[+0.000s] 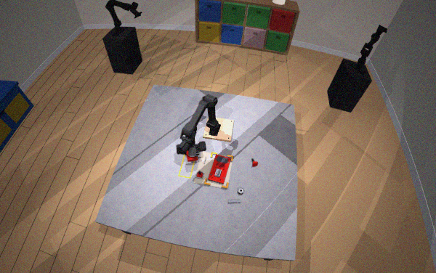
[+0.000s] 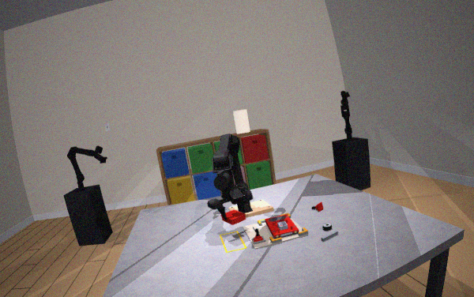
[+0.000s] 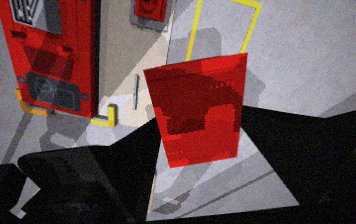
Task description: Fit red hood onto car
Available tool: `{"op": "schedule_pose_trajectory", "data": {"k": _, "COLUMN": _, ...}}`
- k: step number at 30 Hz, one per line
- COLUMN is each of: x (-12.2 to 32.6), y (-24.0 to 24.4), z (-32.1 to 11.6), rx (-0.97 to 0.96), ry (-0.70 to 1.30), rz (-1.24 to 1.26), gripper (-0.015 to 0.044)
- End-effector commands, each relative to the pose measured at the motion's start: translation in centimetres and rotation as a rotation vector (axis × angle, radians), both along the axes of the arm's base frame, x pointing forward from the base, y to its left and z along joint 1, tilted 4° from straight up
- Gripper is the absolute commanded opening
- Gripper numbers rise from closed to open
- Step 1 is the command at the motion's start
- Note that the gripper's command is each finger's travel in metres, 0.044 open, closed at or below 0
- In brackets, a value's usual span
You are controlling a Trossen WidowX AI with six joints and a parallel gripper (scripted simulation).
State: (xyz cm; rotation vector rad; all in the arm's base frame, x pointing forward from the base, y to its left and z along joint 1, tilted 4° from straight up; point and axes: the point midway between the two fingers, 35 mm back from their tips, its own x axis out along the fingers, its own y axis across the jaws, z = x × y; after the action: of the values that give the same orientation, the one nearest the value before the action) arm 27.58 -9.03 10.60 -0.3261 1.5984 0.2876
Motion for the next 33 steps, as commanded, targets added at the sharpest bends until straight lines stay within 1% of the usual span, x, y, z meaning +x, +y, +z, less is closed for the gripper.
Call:
{"op": "schedule_pose_trajectory", "data": {"k": 1, "x": 0.2, "y": 0.0, "z": 1.1, "rx": -0.002, "ry": -0.009, "rz": -0.004, "gripper": 0.0000}}
{"op": "schedule_pose_trajectory", "data": {"k": 10, "x": 0.7, "y": 1.0, "z": 0.8, "rx": -0.004, "ry": -0.002, "rz": -0.024, "gripper": 0.0000}}
{"op": "schedule_pose_trajectory", "data": {"k": 33, "x": 5.0, "y": 9.7, "z": 1.0, "rx": -0.023, "ry": -0.005, "rz": -0.237, "gripper": 0.0000}}
